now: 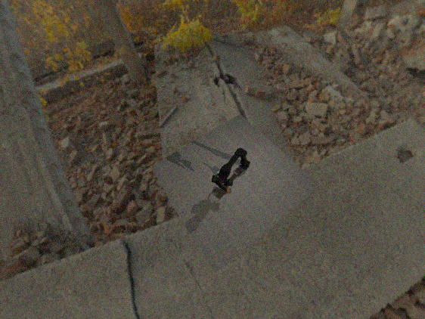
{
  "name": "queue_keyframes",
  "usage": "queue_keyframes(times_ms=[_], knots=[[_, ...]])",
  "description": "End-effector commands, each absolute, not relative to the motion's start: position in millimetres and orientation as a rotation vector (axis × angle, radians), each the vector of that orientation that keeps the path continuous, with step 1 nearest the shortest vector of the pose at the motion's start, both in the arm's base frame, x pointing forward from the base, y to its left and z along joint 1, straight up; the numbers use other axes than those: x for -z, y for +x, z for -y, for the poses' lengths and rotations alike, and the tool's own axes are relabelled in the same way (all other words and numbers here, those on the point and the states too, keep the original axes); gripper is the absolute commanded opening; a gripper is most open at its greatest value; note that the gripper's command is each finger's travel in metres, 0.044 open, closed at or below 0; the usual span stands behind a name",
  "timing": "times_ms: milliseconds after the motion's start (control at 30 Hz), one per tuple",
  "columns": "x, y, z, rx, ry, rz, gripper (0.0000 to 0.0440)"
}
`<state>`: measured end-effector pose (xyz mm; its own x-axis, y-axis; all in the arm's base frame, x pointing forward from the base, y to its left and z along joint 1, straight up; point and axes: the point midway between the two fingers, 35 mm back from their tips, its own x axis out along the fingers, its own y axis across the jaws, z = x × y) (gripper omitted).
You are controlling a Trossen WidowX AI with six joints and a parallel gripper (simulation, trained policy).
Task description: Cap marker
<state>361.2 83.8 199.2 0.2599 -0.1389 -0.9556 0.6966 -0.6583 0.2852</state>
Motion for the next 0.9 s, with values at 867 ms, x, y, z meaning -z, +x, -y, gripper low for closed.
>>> queue_keyframes(times_ms=[867], knots=[[-137.0,338.8,-114.8,1.796,1.698,-0.697,0.0324]])
